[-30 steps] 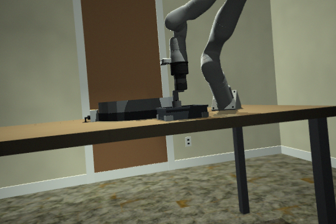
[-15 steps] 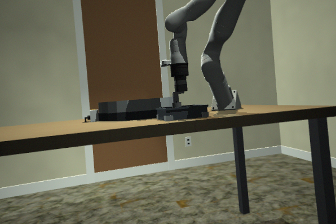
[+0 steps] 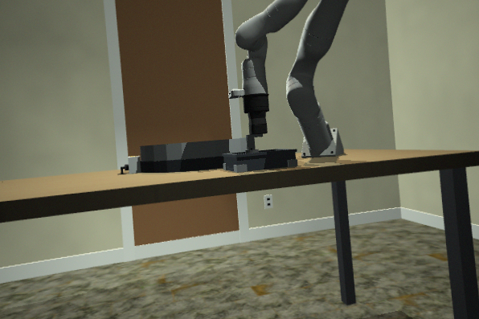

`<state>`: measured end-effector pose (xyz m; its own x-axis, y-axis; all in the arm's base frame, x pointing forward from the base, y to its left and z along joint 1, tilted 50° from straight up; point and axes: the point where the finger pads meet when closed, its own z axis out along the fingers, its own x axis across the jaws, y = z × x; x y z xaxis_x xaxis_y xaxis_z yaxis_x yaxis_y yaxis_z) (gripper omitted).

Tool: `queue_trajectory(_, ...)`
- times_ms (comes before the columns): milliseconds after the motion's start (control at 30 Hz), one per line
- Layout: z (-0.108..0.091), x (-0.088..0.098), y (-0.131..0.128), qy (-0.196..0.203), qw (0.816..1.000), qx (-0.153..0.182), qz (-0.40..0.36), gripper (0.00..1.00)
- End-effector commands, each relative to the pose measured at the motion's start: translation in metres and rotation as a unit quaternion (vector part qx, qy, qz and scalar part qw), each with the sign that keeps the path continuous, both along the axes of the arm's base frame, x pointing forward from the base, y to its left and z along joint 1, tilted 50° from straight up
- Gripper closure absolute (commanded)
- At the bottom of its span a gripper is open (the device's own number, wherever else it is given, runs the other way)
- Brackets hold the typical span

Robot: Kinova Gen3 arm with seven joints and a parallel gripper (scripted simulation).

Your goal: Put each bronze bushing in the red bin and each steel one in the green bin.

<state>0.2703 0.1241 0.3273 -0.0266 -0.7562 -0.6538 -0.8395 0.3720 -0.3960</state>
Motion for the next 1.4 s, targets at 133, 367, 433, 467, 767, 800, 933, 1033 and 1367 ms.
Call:
queue_trajectory(133, -0.0009, -0.0001, 0.0002, 0.001, 1.0, 0.001, 0.0, 1.0)
queue_trajectory(367, -0.0047, 0.0031, 0.0035, 0.001, 1.0, 0.001, 0.0, 1.0)
queue_trajectory(433, -0.0055, 0.0038, 0.0041, 0.001, 1.0, 0.001, 0.0, 1.0)
queue_trajectory(467, -0.0062, 0.0044, 0.0048, 0.001, 1.0, 0.001, 0.0, 1.0)
queue_trajectory(767, -0.0086, 0.0064, 0.0067, 0.001, 1.0, 0.001, 0.0, 1.0)
queue_trajectory(800, -0.0086, 0.0064, 0.0067, 0.001, 1.0, 0.001, 0.0, 1.0)
queue_trajectory(933, -0.0085, 0.0064, 0.0068, 0.001, 1.0, 0.001, 0.0, 1.0)
queue_trajectory(1033, -0.0085, 0.0064, 0.0068, 0.001, 1.0, 0.001, 0.0, 1.0)
queue_trajectory(1367, -0.0085, 0.0064, 0.0068, 0.001, 1.0, 0.001, 0.0, 0.53)
